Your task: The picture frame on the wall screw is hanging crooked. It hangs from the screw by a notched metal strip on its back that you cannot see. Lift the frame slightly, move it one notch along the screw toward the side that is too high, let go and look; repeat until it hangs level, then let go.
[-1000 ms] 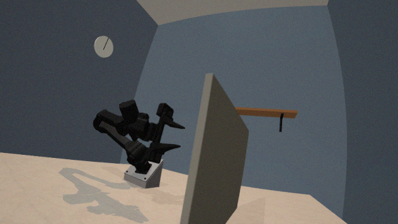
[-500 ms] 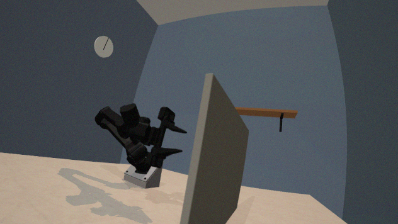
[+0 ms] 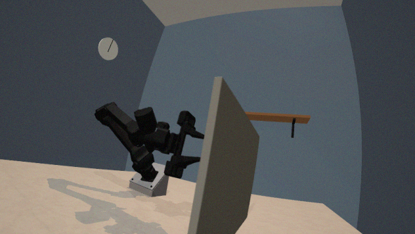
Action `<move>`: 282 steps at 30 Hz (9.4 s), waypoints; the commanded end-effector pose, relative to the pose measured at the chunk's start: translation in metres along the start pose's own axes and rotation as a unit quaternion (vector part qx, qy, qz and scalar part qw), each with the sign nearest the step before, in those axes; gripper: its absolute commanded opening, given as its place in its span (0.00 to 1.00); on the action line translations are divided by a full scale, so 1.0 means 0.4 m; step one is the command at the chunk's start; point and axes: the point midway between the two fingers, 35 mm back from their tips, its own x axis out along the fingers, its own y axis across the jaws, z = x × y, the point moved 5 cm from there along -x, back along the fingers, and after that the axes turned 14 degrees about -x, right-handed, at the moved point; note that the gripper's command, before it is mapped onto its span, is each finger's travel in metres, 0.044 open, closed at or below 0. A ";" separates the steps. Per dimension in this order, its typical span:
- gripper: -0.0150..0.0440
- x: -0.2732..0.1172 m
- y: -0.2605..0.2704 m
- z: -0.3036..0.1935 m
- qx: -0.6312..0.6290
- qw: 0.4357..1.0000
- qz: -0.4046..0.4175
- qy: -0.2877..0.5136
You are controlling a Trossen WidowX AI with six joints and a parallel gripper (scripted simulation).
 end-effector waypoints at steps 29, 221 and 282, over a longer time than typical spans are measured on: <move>0.69 0.113 -0.002 -0.012 -0.001 1.000 -0.001 0.000; 0.25 0.176 0.019 0.010 -0.001 1.000 -0.001 -0.001; 0.25 0.176 -0.003 0.004 0.003 1.000 -0.004 0.000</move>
